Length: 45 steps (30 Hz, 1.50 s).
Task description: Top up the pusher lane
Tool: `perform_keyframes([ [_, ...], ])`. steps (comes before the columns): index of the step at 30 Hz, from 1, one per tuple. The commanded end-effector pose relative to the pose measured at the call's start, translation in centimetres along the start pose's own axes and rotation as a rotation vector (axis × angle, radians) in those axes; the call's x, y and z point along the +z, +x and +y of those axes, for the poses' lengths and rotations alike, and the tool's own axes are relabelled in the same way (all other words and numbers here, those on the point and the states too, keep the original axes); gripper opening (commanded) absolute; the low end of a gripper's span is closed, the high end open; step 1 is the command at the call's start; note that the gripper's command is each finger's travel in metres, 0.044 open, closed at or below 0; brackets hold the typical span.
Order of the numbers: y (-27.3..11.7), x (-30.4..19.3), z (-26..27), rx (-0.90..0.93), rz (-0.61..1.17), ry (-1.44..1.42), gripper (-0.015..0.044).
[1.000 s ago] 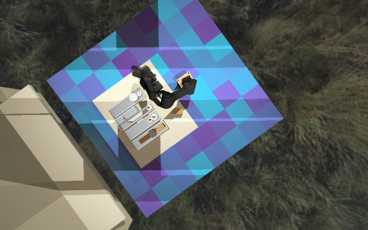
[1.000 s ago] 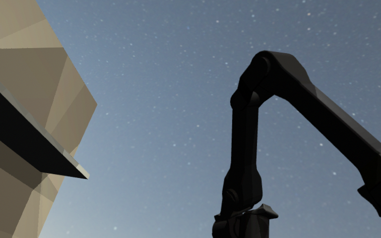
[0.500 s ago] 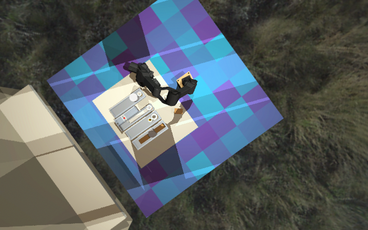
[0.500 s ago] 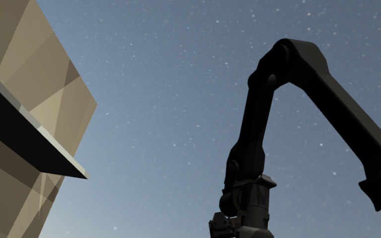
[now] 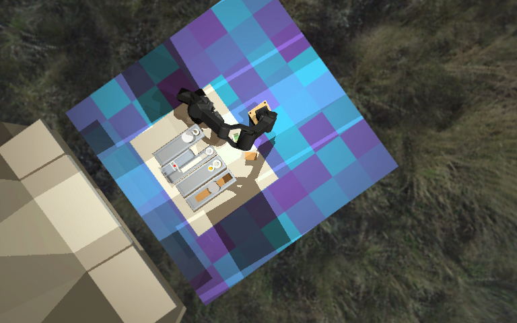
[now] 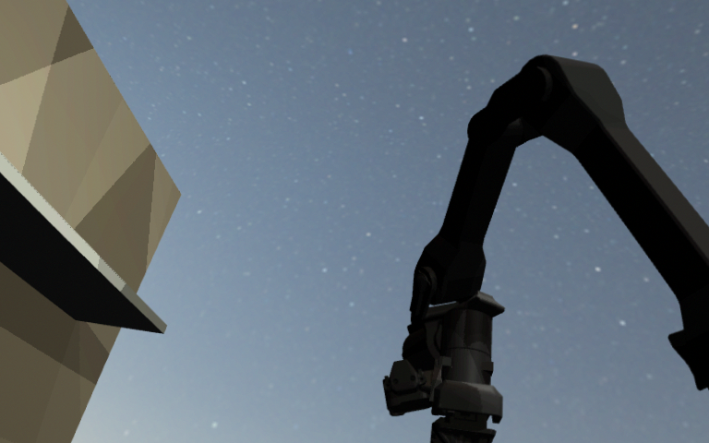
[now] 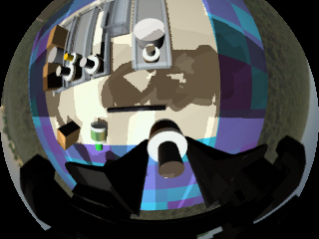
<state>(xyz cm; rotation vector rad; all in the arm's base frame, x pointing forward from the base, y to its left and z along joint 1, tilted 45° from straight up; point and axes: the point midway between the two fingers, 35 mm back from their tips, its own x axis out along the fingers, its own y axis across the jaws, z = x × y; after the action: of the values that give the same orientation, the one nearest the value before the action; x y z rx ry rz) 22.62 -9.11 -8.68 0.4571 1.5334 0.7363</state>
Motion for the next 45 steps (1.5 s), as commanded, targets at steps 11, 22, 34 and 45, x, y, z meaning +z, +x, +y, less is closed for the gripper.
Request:
perform_keyframes([
  [11,1.7,5.2,5.7,-0.018,-0.009,0.004,0.0],
  [22,3.7,7.9,11.3,0.004,-0.01,0.001,0.0],
  [34,5.2,8.7,14.3,0.026,-0.005,-0.003,0.0],
  [45,7.3,8.6,14.4,0.028,-0.005,-0.003,0.0],
])
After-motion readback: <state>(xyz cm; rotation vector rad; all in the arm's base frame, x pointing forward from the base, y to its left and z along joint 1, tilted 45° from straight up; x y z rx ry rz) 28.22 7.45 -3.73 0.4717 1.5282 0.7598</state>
